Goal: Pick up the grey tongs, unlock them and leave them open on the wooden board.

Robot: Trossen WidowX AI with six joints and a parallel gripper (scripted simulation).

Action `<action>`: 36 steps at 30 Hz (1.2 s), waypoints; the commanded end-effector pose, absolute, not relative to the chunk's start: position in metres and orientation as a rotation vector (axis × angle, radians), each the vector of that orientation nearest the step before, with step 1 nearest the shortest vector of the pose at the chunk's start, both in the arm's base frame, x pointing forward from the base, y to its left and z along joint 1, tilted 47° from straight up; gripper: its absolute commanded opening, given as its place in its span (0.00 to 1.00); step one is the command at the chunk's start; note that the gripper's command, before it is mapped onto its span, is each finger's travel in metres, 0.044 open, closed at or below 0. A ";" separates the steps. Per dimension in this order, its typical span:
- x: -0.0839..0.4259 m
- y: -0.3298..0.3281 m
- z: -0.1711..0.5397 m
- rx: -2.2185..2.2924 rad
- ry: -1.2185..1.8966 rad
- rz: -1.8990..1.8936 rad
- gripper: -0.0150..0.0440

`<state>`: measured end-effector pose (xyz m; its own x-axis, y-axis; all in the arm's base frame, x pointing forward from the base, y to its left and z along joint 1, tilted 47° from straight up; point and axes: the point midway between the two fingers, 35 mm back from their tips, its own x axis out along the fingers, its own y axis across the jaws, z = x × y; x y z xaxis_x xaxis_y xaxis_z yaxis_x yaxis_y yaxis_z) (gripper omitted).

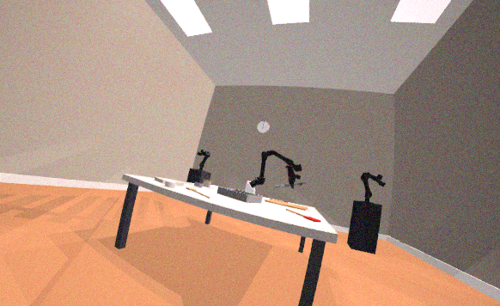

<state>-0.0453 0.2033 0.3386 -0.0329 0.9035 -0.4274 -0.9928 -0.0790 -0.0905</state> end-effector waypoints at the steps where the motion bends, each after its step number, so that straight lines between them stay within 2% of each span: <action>1: -0.042 0.201 0.336 -0.459 0.368 1.580 0.00; 11: -0.033 0.193 0.325 -0.520 0.621 1.502 0.00; 36: -0.036 0.212 0.313 -0.521 0.625 1.500 0.00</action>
